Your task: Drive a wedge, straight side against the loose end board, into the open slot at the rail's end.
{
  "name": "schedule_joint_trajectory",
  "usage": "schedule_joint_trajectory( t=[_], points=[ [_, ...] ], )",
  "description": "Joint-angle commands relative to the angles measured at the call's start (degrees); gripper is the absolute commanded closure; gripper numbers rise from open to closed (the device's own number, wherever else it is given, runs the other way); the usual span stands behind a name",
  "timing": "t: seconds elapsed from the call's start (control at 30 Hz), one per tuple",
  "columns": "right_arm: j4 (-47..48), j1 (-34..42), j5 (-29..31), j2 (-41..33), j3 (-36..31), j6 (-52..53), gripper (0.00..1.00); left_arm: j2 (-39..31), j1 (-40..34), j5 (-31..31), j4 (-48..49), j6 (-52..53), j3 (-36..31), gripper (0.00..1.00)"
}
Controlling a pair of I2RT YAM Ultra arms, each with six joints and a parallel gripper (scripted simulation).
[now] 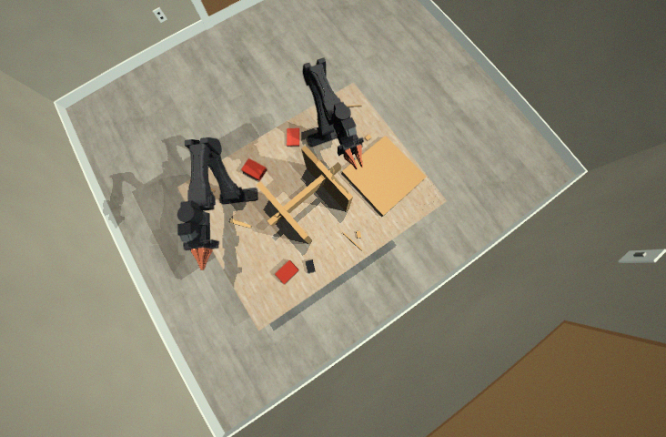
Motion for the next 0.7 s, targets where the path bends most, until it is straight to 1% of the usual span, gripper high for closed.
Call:
schedule_joint_trajectory(
  t=[0.0,0.07,0.3,0.33,0.37,0.4,0.53,0.67],
  points=[
    [0.0,0.9,0.4,0.3,0.5,-0.4,1.0,-1.3,0.0,-0.5,1.4,-0.4,1.0,0.79],
    [-0.9,-0.1,0.5,0.3,0.0,-0.5,1.0,-1.4,0.0,-0.4,1.4,-0.4,1.3,0.79],
    [-1.0,0.6,0.5,0.5,-1.1,-0.5,1.0,-0.6,-0.1,-0.5,1.4,-0.4,1.7,0.79],
    [-0.3,0.3,0.5,0.1,1.4,-0.3,1.0,-0.3,-0.1,-0.3,1.4,-0.2,0.8,0.79],
    [0.1,0.9,0.5,0.5,1.7,-0.4,1.0,-0.2,-0.1,-0.5,1.4,-0.4,1.7,0.79],
    [0.8,1.0,0.5,-0.6,2.0,-0.3,1.0,0.0,-0.2,-0.5,1.4,-0.4,1.7,0.79],
    [0.9,1.1,0.5,-1.1,2.1,-0.4,1.0,0.0,-0.2,-0.4,1.3,-0.4,1.8,0.79],
    [0.9,0.0,0.5,-1.4,2.2,-0.5,1.0,0.3,-0.3,-0.5,1.3,-0.4,1.8,0.79]
  ],
)
